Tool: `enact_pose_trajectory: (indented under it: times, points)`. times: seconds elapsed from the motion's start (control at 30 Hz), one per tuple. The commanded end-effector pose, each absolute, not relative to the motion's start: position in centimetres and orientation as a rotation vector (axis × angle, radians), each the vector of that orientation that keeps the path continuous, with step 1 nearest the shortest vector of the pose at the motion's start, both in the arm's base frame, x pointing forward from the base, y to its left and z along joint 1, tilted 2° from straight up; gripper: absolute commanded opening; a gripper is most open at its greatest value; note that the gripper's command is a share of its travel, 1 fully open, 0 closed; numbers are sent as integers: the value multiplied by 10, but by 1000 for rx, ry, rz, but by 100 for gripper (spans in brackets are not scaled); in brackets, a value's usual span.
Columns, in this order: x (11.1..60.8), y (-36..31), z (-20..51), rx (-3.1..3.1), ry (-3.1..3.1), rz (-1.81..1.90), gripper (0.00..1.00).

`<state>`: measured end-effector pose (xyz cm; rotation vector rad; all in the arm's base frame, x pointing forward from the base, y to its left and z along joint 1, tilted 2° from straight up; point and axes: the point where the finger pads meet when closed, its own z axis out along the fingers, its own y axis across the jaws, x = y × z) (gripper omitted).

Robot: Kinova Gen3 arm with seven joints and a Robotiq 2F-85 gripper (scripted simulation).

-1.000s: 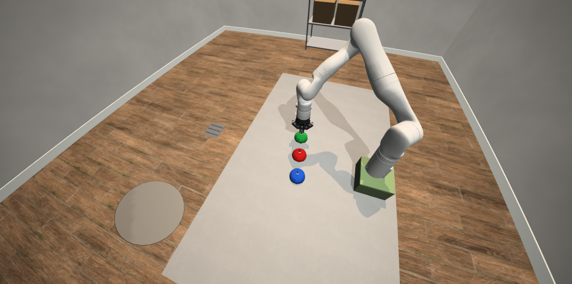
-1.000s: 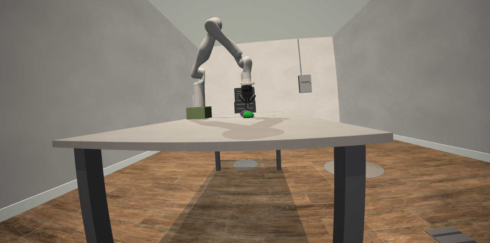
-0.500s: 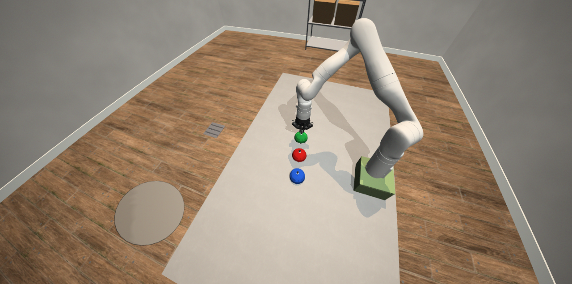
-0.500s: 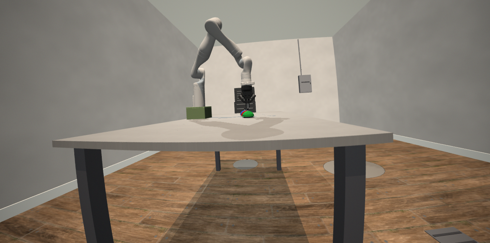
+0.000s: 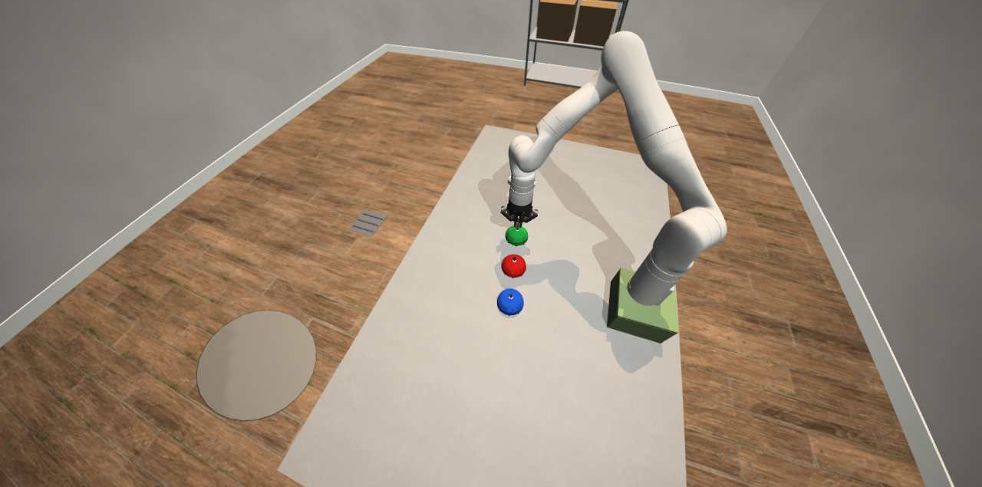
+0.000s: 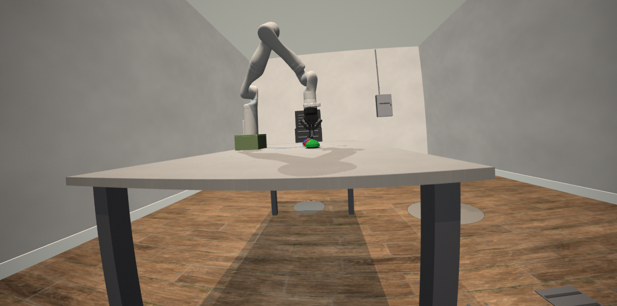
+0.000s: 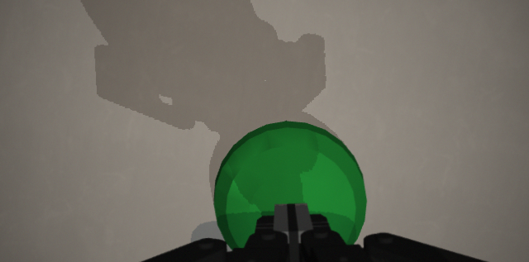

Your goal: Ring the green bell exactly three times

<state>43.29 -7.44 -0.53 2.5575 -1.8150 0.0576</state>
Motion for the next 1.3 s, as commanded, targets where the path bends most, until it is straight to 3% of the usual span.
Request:
enact_pose_trajectory:
  times: [0.0,1.27]
  points:
    - [433,-74,-6,2559,-1815,55,0]
    - [432,-73,1,2559,-1815,55,0]
